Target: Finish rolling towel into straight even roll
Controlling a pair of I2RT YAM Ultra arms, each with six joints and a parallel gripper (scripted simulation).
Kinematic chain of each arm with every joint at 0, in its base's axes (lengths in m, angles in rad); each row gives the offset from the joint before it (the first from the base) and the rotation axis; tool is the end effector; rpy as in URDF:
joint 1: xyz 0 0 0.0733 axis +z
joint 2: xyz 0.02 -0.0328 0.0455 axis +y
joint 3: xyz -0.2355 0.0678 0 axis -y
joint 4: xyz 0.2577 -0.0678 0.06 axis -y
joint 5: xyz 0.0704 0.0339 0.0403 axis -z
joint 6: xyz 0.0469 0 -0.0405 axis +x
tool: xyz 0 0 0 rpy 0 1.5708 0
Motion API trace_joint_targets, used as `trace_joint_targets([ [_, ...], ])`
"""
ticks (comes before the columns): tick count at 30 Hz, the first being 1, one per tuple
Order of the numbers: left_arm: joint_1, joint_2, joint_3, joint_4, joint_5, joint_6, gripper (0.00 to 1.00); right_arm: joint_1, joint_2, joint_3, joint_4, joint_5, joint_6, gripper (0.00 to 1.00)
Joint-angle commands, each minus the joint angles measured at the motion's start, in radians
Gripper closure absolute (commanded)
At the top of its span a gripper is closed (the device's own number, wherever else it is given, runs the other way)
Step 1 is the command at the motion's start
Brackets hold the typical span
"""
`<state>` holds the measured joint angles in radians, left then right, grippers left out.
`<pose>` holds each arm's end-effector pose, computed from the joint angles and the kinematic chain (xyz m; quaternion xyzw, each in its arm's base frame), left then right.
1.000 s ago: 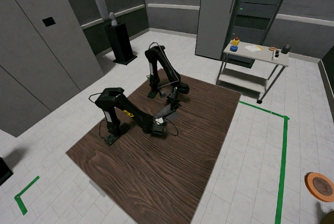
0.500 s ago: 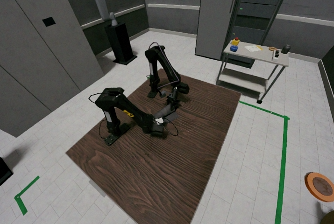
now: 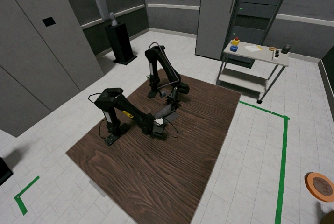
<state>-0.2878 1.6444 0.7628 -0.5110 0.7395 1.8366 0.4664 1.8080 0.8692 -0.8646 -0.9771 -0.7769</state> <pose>0.2463 -0.1047 0.0895 0.8268 0.4242 -0.1993 0.3110 0.2085 0.1497 0.0812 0.4665 -0.7447 -0.4764 0.0292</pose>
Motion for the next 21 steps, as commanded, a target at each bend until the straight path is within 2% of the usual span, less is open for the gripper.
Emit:
trace_joint_targets([
  [1, -0.003, 0.036, 0.042, -0.061, -0.007, -0.02, 0.66, -0.056, -0.035, 0.068, -0.115, 0.002, -0.094, 0.15],
  [7, -0.017, 0.091, 0.14, -0.2, -0.036, -0.041, 0.66, -0.152, -0.025, 0.152, -0.302, 0.03, -0.238, 0.15],
  [9, -0.017, 0.091, 0.14, -0.2, -0.036, -0.041, 0.66, -0.152, -0.025, 0.152, -0.302, 0.03, -0.238, 0.15],
  [13, -0.028, 0.151, 0.231, -0.319, -0.059, -0.058, 0.66, -0.184, -0.002, 0.198, -0.388, 0.044, -0.309, 0.15],
  [16, -0.037, 0.201, 0.304, -0.413, -0.076, -0.075, 0.66, -0.177, -0.021, 0.189, -0.371, 0.053, -0.3, 0.14],
  [21, -0.05, 0.3, 0.439, -0.578, -0.102, -0.102, 0.66, -0.134, -0.148, 0.11, -0.23, 0.091, -0.209, 0.12],
])
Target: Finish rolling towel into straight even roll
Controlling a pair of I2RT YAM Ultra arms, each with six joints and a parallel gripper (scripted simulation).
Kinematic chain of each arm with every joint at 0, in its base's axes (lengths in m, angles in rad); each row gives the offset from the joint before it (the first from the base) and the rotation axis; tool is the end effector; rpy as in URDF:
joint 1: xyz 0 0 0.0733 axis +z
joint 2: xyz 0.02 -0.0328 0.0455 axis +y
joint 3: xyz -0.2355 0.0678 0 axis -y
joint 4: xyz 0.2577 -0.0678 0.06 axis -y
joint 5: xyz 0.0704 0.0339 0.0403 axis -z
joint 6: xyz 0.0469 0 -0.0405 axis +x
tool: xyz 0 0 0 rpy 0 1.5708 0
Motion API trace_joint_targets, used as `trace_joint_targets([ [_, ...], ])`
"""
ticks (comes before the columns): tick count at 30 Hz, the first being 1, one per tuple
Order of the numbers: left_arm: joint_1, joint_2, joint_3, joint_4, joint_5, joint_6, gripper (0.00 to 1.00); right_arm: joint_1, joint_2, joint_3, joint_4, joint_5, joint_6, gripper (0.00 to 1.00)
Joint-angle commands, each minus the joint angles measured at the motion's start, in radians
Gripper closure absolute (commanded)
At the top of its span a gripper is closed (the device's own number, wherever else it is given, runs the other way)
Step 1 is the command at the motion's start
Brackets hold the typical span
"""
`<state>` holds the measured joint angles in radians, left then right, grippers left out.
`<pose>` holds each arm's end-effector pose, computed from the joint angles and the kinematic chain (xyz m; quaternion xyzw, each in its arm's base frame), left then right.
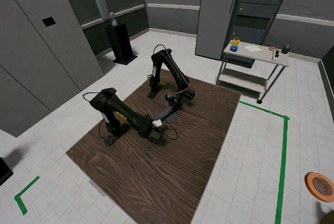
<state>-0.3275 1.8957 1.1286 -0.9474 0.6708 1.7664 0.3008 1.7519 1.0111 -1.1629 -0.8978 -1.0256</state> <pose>0.2815 -0.1253 0.1003 0.8037 0.4916 -0.2916 0.1653 0.2374 0.1132 0.1267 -0.4903 0.7444 0.4531 0.0122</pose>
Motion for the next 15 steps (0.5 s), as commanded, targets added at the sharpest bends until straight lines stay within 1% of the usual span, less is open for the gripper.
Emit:
trace_joint_targets([
  [1, -0.013, 0.07, 0.101, -0.175, -0.039, -0.038, 0.66, 0.044, -0.127, -0.054, 0.106, 0.024, 0.064, 0.11],
  [3, -0.018, 0.114, 0.157, -0.242, -0.048, -0.049, 0.66, 0.076, -0.204, -0.1, 0.187, 0.055, 0.119, 0.11],
  [5, -0.018, 0.114, 0.157, -0.242, -0.048, -0.049, 0.66, 0.076, -0.204, -0.1, 0.187, 0.055, 0.119, 0.11],
  [8, -0.025, 0.189, 0.248, -0.349, -0.061, -0.061, 0.66, 0.144, -0.342, -0.185, 0.327, 0.131, 0.224, 0.09],
  [11, -0.03, 0.253, 0.327, -0.44, -0.072, -0.077, 0.66, 0.224, -0.472, -0.262, 0.448, 0.224, 0.311, 0.08],
  [15, -0.036, 0.337, 0.427, -0.554, -0.084, -0.094, 0.66, 0.359, -0.634, -0.36, 0.584, 0.392, 0.417, 0.07],
])
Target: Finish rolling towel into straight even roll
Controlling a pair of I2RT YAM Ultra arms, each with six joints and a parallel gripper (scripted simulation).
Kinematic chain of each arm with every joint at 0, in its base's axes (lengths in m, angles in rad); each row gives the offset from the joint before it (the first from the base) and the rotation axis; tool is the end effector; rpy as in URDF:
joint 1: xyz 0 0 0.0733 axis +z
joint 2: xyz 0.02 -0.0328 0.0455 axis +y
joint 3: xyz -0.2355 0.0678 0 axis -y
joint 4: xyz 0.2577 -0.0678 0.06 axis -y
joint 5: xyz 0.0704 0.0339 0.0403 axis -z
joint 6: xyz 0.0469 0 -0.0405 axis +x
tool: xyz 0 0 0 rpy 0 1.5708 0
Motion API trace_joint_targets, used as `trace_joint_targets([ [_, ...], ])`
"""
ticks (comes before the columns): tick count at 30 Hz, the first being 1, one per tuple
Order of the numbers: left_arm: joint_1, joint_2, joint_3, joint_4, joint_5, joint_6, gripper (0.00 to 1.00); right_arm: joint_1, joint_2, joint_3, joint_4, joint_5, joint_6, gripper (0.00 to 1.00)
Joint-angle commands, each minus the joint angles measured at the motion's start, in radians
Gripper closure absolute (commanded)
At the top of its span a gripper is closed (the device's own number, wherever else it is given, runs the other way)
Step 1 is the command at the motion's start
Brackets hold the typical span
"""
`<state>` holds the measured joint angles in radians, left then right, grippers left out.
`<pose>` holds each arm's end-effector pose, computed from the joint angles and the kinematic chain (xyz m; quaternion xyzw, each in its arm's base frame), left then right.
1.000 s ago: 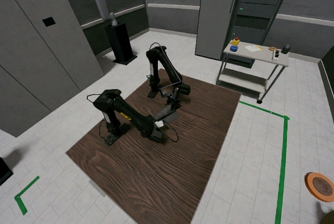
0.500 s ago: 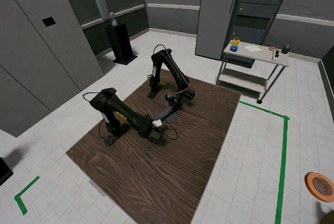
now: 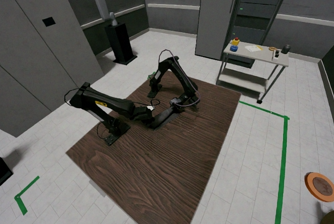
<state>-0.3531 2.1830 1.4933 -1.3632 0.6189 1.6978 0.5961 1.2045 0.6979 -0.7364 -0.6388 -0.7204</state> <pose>0.3117 -0.1427 0.0977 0.7531 0.5419 -0.3730 0.0063 0.1696 0.1502 0.1637 -0.6135 0.7096 0.2996 0.1739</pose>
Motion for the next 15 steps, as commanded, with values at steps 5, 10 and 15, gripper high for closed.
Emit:
trace_joint_targets([
  [5, -0.015, 0.104, 0.123, -0.208, -0.039, -0.053, 0.66, 0.252, -0.227, -0.144, 0.275, 0.375, 0.201, 0.05],
  [10, -0.015, 0.106, 0.121, -0.208, -0.039, -0.052, 0.66, 0.39, -0.281, -0.198, 0.338, 0.565, 0.26, 0.04],
  [15, -0.015, 0.108, 0.121, -0.208, -0.039, -0.051, 0.66, 0.482, -0.29, -0.224, 0.37, 0.697, 0.292, 0.02],
])
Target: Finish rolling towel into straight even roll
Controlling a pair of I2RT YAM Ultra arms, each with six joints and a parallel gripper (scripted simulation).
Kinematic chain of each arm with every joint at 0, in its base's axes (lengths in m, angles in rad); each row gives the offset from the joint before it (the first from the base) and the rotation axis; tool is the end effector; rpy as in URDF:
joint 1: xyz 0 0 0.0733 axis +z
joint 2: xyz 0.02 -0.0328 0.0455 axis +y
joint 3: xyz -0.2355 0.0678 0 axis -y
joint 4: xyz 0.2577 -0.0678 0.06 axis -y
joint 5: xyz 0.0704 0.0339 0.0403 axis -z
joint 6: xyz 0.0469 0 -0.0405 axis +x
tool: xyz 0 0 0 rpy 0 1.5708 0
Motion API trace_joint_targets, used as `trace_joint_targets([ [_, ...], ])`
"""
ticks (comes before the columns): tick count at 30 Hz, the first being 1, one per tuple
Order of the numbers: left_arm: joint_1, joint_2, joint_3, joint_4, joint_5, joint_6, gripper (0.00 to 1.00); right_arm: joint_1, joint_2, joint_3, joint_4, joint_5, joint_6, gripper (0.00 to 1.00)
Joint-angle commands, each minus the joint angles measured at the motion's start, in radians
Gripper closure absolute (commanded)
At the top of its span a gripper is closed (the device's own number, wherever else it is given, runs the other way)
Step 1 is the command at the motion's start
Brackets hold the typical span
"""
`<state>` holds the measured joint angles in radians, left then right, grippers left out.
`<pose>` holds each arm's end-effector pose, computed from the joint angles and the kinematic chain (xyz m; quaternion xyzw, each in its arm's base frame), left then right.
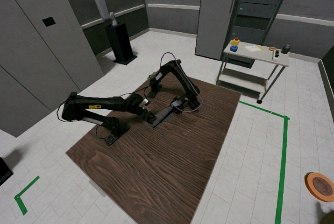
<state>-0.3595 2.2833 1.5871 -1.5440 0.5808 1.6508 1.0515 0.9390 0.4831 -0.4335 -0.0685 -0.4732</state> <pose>0.3115 -0.1434 0.0920 -0.7136 -0.5644 0.4054 0.0886 0.1017 0.1865 0.1581 -0.6588 0.6733 0.1262 0.3109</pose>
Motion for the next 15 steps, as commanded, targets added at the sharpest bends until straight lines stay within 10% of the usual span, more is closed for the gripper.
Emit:
trace_joint_targets([
  [1, -0.009, 0.012, 0.028, -0.027, -0.001, -0.003, 0.66, 0.021, -0.021, -0.009, 0.07, 0.126, 0.034, 0.02],
  [15, -0.01, 0.05, 0.041, -0.027, -0.004, 0.01, 0.66, -0.099, 0.022, -0.039, 0.142, -0.006, -0.122, 0.02],
])
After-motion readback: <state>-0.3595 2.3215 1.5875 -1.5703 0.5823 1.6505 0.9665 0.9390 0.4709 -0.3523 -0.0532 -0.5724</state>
